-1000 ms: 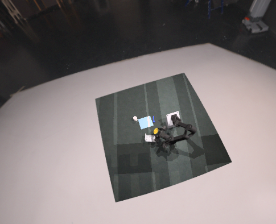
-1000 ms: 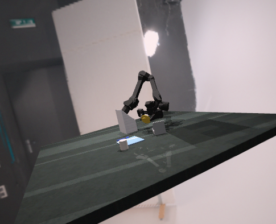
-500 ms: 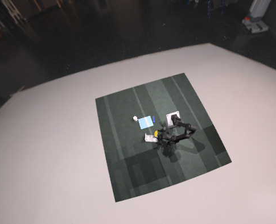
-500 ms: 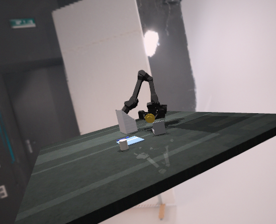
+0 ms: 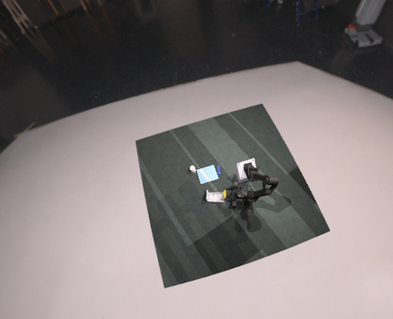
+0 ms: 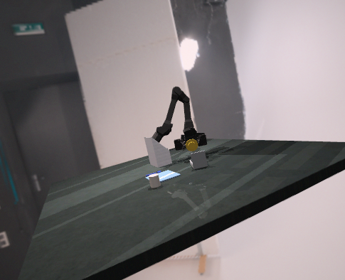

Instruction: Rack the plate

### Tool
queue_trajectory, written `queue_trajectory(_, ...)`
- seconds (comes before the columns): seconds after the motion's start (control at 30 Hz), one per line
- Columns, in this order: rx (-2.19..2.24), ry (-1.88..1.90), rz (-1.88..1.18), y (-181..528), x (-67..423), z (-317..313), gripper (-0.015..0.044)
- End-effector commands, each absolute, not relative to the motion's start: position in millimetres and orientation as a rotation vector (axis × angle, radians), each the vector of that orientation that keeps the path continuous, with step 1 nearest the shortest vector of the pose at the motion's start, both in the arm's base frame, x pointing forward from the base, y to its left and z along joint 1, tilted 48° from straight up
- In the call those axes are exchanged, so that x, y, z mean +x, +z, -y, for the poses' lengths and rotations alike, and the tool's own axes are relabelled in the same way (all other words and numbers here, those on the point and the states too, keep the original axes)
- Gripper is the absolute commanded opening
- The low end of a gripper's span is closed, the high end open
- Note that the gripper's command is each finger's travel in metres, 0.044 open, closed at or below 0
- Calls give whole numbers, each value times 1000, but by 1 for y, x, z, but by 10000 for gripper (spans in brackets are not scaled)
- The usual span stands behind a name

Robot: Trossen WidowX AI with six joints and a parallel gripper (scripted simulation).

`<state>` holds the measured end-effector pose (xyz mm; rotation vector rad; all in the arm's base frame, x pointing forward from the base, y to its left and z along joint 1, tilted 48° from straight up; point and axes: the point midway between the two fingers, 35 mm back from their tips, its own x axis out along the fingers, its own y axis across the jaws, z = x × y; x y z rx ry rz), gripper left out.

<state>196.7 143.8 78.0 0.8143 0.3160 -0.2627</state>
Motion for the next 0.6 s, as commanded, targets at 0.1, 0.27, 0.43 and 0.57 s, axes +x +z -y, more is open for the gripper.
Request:
queue_trajectory(0.1,838,-242,-273,83,194,-144,0)
queue_trajectory(0.27,838,-242,-273,83,194,-144,0)
queue_trajectory(0.43,836,-242,-276,78,197,-149,0)
queue_trajectory(0.57,834,-242,-279,72,200,-154,0)
